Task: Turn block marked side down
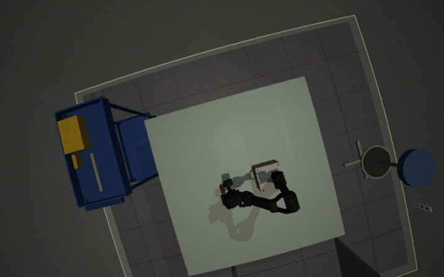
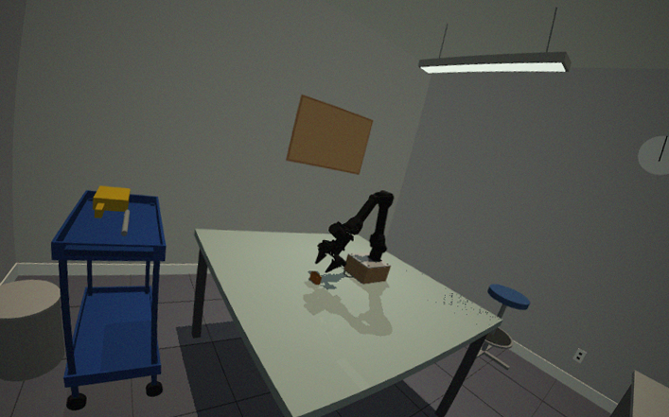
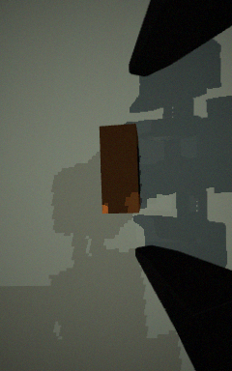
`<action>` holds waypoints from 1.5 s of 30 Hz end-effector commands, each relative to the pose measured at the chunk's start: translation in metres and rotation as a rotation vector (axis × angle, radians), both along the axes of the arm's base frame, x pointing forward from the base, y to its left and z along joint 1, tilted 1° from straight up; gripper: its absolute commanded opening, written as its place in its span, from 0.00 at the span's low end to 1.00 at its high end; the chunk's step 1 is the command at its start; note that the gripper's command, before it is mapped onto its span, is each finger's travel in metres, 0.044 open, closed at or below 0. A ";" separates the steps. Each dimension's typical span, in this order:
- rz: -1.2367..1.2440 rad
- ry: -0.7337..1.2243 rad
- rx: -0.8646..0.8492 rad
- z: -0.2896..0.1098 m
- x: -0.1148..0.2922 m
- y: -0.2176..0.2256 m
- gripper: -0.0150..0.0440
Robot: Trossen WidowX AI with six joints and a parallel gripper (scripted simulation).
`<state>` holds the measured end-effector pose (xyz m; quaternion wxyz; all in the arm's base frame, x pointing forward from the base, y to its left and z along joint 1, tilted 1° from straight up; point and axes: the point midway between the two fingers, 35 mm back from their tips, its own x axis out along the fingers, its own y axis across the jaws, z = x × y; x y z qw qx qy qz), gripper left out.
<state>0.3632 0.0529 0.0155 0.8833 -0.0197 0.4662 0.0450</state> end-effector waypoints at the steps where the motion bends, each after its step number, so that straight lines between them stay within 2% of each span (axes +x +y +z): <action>1: -0.002 0.072 0.001 0.008 0.015 0.003 1.00; 16: 0.004 0.548 -0.051 0.040 0.032 0.004 1.00; 20: 0.004 0.553 -0.052 0.038 0.032 0.004 1.00; 23: 0.004 0.554 -0.052 0.009 0.032 0.004 1.00; 29: 0.004 0.554 -0.052 -0.007 0.033 0.004 1.00; 45: 0.004 0.553 -0.051 -0.030 0.034 0.005 1.00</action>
